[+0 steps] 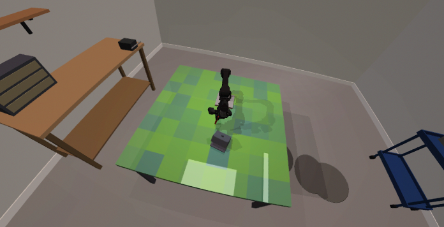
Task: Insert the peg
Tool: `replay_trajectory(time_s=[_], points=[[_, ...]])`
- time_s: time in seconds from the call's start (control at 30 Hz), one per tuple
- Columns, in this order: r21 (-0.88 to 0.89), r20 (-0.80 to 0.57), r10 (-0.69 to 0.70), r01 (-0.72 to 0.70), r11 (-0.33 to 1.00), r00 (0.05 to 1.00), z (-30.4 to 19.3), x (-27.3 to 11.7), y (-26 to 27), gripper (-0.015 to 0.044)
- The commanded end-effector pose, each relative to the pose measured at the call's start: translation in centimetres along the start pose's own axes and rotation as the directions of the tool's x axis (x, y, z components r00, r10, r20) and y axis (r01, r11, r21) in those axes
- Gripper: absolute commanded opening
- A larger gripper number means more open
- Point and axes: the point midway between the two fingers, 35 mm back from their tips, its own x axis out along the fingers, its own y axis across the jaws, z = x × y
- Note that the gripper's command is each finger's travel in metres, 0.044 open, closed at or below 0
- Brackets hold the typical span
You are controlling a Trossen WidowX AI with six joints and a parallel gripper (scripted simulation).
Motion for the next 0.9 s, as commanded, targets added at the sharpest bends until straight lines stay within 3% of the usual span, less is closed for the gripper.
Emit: replay_trajectory(time_s=[0.0, 0.87], points=[[-0.032, 0.017, -0.012, 0.012, 0.999, 1.000, 0.5, -0.3, 0.4, 0.0000], [-0.202, 0.123, -0.047, 0.071, 0.977, 0.991, 3.6, -1.9, 3.5, 0.0000]])
